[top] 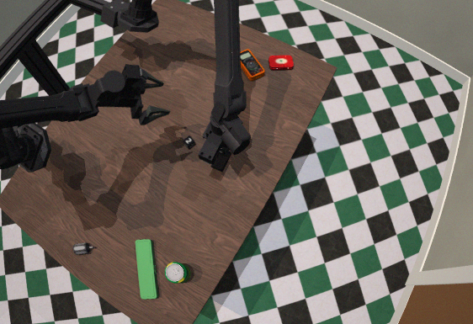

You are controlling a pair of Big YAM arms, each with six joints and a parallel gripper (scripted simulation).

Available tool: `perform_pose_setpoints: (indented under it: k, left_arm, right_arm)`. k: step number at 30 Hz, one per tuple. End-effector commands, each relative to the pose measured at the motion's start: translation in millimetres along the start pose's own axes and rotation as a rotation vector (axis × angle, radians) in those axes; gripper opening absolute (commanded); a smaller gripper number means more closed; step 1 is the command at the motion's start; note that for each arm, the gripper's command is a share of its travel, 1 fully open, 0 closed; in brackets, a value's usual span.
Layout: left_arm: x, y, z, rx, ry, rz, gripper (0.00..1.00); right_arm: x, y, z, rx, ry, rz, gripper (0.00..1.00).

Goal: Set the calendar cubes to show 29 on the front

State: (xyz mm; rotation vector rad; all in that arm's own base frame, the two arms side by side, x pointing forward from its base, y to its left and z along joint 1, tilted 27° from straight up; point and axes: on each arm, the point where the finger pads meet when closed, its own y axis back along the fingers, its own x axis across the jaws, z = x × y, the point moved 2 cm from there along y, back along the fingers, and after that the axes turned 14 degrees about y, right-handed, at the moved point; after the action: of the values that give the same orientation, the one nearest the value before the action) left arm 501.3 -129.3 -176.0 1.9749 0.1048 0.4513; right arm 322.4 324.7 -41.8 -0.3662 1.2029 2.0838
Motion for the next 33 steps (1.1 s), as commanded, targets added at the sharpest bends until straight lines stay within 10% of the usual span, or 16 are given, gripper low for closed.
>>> perform_pose_setpoints:
  k: [1, 33]
  left_arm:
    - [9.5, -3.8, 11.0, -0.011, 0.009, 0.015, 0.24]
    - [6.4, -9.0, 18.1, -0.018, 0.013, 0.016, 0.24]
  right_arm:
    - [-3.0, -1.7, 9.4, -0.017, -0.004, -0.006, 1.00]
    - [-3.0, -1.7, 9.4, -0.017, -0.004, -0.006, 1.00]
